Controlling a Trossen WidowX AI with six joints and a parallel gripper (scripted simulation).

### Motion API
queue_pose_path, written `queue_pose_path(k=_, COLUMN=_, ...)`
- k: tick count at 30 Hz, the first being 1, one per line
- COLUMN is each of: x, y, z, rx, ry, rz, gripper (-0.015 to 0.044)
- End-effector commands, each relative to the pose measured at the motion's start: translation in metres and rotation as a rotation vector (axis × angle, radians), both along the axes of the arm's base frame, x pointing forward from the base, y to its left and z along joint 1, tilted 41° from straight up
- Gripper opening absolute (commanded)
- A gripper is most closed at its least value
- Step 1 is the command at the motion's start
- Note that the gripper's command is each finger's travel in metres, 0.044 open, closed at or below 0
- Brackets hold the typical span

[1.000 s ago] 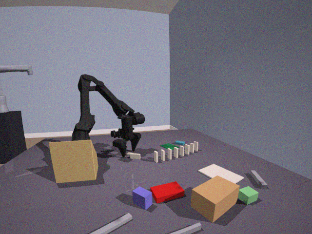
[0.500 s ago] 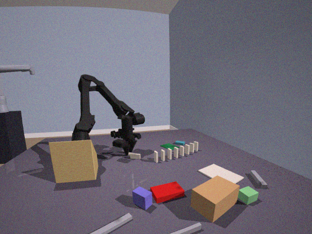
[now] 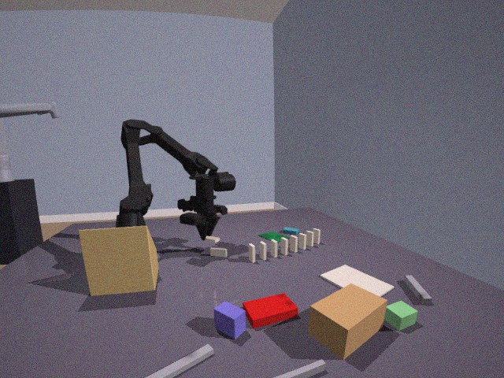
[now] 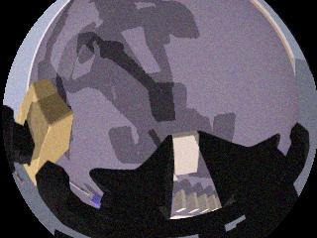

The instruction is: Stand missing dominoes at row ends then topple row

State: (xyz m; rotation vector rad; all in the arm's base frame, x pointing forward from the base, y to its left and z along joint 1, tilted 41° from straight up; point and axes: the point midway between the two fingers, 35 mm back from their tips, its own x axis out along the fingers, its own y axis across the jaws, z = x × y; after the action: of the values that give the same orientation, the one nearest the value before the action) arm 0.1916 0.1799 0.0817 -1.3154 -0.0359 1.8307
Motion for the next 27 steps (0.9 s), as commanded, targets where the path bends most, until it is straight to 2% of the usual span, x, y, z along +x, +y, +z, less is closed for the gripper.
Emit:
queue_pose_path(k=1, x=0.003, y=-0.026, z=0.040, rx=0.014, ry=-0.025, rz=-0.004, gripper=0.0107)
queue_pose_path(k=7, x=0.005, y=-0.069, z=0.095, rx=0.011, ry=-0.024, rz=-0.004, gripper=0.0107)
queue_pose_path(k=14, x=0.006, y=-0.070, z=0.097, rx=0.010, ry=-0.015, rz=-0.014, gripper=0.0107)
queue_pose_path(k=27, x=0.013, y=-0.047, z=0.118, rx=-0.068, ry=0.671, rz=-0.824, gripper=0.0107)
